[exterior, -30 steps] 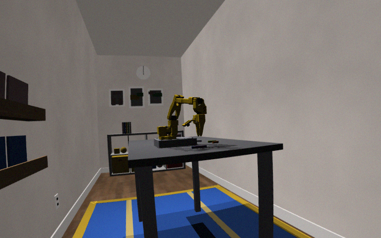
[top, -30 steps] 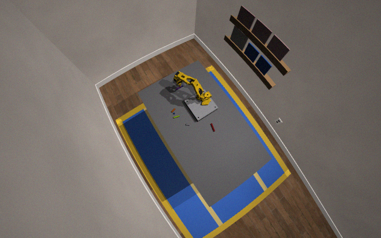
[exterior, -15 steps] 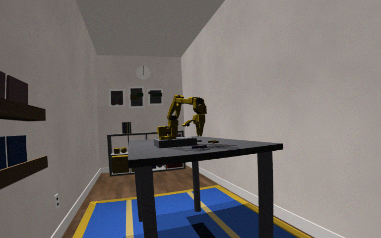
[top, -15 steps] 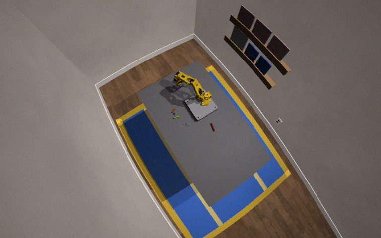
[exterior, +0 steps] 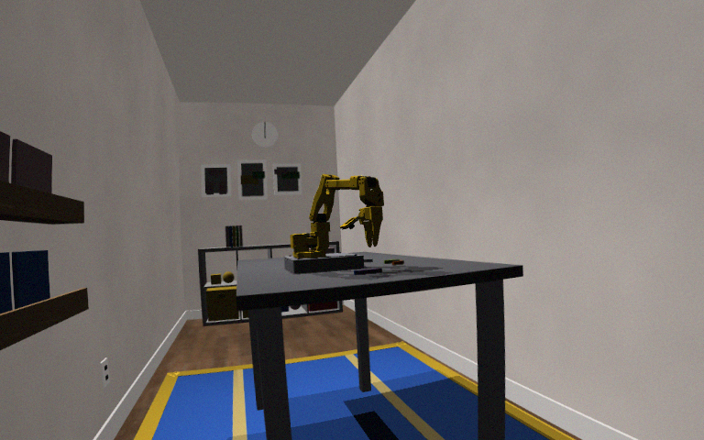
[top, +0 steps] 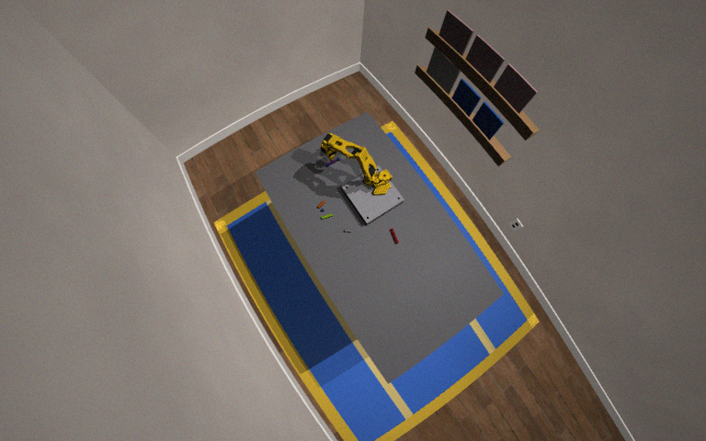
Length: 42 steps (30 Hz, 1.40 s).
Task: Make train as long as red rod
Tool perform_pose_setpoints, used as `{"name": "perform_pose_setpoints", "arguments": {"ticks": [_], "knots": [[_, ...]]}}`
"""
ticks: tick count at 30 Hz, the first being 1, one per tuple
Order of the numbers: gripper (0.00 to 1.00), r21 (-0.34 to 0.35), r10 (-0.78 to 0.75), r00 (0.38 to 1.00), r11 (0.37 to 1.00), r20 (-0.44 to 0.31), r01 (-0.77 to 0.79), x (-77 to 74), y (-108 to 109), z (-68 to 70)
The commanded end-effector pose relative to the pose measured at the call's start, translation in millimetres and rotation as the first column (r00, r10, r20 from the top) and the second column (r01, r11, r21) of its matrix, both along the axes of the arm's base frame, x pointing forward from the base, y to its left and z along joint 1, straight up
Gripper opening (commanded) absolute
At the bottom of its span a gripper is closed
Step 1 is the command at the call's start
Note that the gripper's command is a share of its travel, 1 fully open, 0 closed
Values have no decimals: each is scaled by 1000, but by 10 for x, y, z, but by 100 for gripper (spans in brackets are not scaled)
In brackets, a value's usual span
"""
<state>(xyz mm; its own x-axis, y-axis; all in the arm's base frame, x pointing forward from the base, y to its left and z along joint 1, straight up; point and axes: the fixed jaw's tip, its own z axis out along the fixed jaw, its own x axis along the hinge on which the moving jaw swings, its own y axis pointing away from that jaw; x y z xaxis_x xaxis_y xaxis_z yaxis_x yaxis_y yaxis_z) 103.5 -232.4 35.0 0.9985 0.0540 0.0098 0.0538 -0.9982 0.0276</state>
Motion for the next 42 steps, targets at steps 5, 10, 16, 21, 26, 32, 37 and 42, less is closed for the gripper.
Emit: {"name": "perform_pose_setpoints", "arguments": {"ticks": [5,10,16,21,26,32,37,42], "knots": [[17,-44,192,981,981,21,-191,344,325,267],[17,-67,290,957,955,31,-287,490,528,385],[17,-119,502,863,862,55,-493,702,1036,611],[17,-163,659,748,748,74,-643,750,1470,751],[17,-189,742,665,668,86,-720,729,1716,811],[17,-235,864,491,502,107,-832,612,2119,879],[17,-263,920,374,393,119,-881,505,2326,894],[17,-274,937,325,347,124,-897,456,2402,895]]}}
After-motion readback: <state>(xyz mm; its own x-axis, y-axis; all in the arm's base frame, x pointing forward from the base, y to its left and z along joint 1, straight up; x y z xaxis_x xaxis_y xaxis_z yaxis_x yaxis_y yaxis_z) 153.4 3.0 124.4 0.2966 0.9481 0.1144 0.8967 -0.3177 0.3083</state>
